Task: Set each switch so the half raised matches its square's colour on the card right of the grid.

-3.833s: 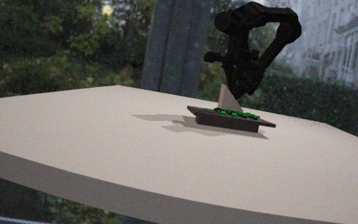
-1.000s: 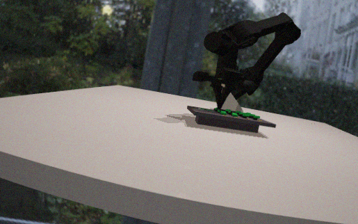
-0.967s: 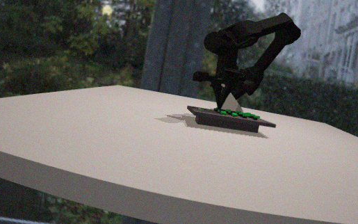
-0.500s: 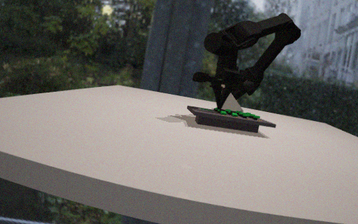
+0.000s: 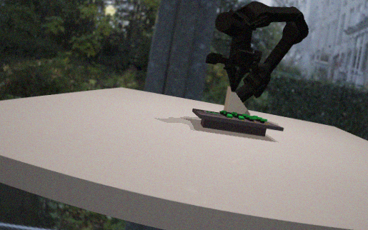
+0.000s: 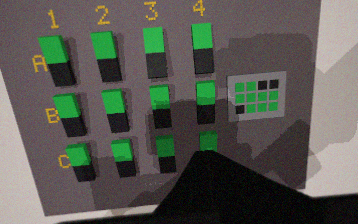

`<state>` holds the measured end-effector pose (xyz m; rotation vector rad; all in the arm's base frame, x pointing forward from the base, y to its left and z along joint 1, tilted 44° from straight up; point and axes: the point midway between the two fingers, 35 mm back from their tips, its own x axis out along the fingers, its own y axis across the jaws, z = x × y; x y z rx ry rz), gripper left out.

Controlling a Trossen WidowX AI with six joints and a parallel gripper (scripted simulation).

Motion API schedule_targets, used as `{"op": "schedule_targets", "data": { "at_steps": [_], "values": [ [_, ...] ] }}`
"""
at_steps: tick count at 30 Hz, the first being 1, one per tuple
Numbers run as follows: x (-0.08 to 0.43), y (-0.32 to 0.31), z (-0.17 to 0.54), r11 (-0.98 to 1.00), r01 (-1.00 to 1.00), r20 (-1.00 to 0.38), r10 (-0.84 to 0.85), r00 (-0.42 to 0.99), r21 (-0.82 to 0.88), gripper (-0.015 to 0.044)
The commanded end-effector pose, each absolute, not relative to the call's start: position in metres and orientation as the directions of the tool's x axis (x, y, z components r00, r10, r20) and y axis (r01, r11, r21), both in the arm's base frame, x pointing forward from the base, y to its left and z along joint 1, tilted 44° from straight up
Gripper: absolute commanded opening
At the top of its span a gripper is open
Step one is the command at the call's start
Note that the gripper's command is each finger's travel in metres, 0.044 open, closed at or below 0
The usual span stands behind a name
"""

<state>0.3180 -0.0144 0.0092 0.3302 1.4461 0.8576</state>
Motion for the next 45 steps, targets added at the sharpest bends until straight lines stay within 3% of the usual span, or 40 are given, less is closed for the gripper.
{"op": "schedule_targets", "data": {
  "at_steps": [1,6,15,45],
  "values": [
    [0.298,0.014,0.040,0.666,-0.313,-0.722,0.683,-0.112,0.677,0.0000],
    [0.272,0.040,0.066,0.663,-0.312,-0.719,0.685,-0.114,0.681,0.0000],
    [0.268,0.065,0.041,0.662,-0.312,-0.722,0.678,-0.138,0.682,0.0000],
    [0.266,0.082,0.024,0.661,-0.312,-0.721,0.679,-0.138,0.682,0.0000]
  ]
}}
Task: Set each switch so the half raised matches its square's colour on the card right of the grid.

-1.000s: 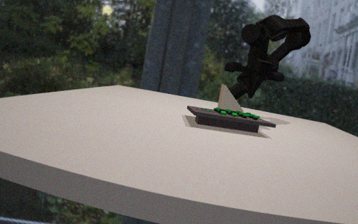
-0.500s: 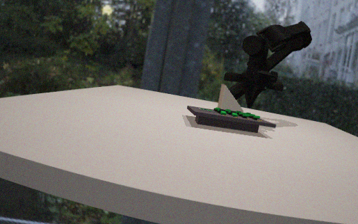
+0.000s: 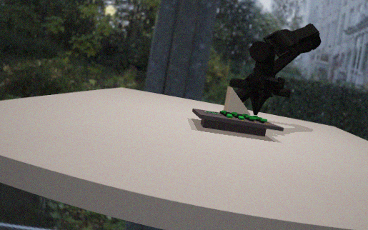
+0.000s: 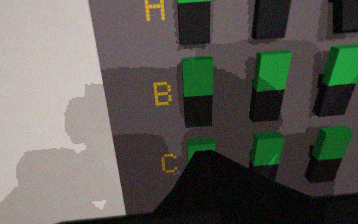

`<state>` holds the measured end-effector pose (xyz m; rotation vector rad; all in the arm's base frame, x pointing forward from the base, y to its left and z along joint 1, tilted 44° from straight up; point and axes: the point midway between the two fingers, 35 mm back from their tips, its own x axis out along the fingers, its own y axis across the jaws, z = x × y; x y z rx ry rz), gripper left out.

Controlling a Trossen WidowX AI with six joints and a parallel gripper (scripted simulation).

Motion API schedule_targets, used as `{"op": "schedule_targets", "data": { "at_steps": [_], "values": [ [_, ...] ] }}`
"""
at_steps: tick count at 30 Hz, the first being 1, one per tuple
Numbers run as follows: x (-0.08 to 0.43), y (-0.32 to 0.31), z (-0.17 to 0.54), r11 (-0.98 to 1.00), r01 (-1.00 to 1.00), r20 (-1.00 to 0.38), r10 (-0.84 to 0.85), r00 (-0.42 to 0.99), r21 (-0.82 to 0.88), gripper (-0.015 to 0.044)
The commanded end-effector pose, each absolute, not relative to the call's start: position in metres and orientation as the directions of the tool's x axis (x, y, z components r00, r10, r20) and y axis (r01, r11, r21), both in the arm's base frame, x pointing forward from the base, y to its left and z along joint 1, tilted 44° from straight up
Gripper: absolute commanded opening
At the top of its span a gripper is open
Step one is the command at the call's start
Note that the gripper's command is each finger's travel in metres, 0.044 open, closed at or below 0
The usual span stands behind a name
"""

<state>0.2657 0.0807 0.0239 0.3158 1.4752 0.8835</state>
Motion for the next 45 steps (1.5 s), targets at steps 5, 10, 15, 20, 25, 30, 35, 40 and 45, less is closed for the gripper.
{"op": "schedule_targets", "data": {
  "at_steps": [5,10,15,20,25,30,35,40,45],
  "values": [
    [0.2656,0.0817,0.0236,0.661,-0.312,-0.721,0.679,-0.138,0.682,0.0000],
    [0.2656,0.0817,0.0236,0.661,-0.312,-0.721,0.679,-0.138,0.682,0.0000],
    [0.2656,0.0819,0.0235,0.661,-0.312,-0.721,0.679,-0.138,0.682,0.0000],
    [0.2655,0.0823,0.0230,0.661,-0.312,-0.721,0.679,-0.138,0.683,0.0000],
    [0.2655,0.0828,0.0225,0.661,-0.312,-0.721,0.679,-0.138,0.683,0.0000],
    [0.2654,0.0833,0.0220,0.661,-0.312,-0.721,0.679,-0.138,0.683,0.0000],
    [0.2653,0.0837,0.0216,0.661,-0.312,-0.721,0.679,-0.138,0.683,0.0000],
    [0.2652,0.0842,0.0211,0.661,-0.312,-0.721,0.679,-0.138,0.683,0.0000],
    [0.2651,0.0847,0.0206,0.661,-0.312,-0.721,0.679,-0.138,0.683,0.0000]
  ]
}}
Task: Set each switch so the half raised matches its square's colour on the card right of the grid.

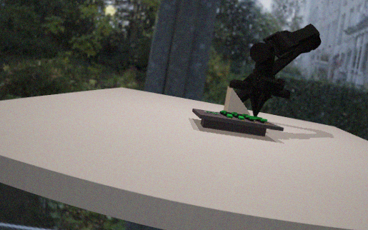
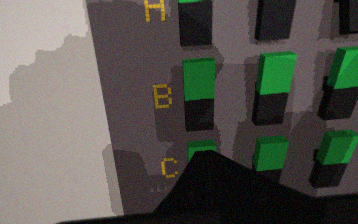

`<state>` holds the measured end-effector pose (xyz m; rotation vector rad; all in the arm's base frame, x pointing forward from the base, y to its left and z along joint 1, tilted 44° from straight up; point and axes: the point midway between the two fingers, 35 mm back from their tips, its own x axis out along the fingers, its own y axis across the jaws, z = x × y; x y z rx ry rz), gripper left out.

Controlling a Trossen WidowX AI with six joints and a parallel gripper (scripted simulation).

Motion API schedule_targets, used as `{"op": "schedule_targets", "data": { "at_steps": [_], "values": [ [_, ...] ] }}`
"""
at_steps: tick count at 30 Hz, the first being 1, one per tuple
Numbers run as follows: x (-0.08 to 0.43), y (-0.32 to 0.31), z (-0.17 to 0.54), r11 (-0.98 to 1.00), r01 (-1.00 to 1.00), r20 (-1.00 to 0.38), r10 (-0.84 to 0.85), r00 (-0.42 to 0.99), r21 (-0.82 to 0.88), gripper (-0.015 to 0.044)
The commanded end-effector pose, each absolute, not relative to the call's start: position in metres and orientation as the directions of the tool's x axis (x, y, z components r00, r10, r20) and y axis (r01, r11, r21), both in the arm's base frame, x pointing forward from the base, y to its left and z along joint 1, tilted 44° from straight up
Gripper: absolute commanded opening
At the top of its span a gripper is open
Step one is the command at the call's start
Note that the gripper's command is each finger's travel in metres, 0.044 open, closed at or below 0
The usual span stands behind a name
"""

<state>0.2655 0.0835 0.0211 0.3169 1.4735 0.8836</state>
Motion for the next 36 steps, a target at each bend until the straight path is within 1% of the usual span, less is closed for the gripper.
{"op": "schedule_targets", "data": {
  "at_steps": [1,15,17,21,25,27,32,36],
  "values": [
    [0.265,0.085,0.021,0.661,-0.312,-0.721,0.679,-0.138,0.683,0.0000],
    [0.265,0.086,0.019,0.661,-0.312,-0.721,0.679,-0.138,0.683,0.0000],
    [0.267,0.078,0.027,0.662,-0.317,-0.723,0.678,-0.134,0.679,0.0000],
    [0.272,0.042,0.064,0.663,-0.312,-0.720,0.685,-0.115,0.681,0.0000],
    [0.272,0.040,0.066,0.663,-0.312,-0.719,0.685,-0.114,0.681,0.0000],
    [0.278,0.037,0.063,0.663,-0.312,-0.720,0.685,-0.114,0.680,0.0000],
    [0.316,0.012,0.041,0.664,-0.314,-0.721,0.684,-0.112,0.678,0.0000],
    [0.317,0.011,0.040,0.664,-0.314,-0.721,0.684,-0.112,0.678,0.0000]
  ]
}}
